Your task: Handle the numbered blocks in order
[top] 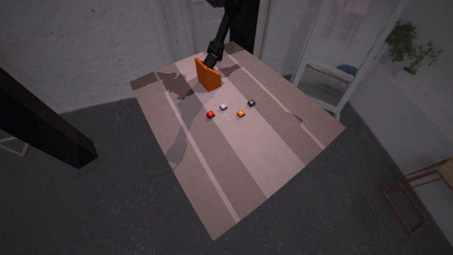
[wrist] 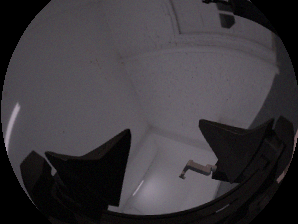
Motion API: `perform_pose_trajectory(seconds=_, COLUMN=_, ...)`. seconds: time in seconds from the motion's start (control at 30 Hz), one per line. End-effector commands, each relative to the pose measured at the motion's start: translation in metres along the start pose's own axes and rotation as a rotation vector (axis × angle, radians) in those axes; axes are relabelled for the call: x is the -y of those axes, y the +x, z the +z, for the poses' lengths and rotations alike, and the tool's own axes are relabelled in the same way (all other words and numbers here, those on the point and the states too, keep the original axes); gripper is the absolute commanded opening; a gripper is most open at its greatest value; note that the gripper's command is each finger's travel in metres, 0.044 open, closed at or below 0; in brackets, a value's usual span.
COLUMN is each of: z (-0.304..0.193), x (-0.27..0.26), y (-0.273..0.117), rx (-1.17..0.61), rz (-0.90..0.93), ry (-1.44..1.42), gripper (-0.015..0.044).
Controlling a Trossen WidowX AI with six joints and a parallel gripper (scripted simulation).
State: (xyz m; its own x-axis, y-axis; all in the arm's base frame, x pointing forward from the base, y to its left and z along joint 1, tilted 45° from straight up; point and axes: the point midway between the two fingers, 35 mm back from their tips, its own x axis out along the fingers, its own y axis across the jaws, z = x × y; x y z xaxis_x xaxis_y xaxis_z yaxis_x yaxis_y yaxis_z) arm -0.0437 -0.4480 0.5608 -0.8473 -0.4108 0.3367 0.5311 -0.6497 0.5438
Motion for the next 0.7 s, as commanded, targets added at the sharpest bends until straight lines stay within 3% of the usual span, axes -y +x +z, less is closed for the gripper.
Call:
perform_pose_trajectory(seconds=0.0, z=-0.006, x=-0.004, y=-0.002, rx=-0.007, rz=0.019, ry=-0.026, gripper=0.04)
perform_pose_trajectory(seconds=0.07, z=-0.056, x=-0.033, y=-0.022, rx=-0.07, rz=0.181, ry=-0.231, gripper=0.04)
perform_pose_trajectory(seconds=0.33, z=-0.141, x=-0.064, y=-0.07, rx=-0.182, rz=0.454, ry=-0.529, gripper=0.04)
perform_pose_trajectory(seconds=0.67, z=-0.263, x=-0.068, y=-0.166, rx=-0.372, rz=0.872, ry=-0.898, gripper=0.04)
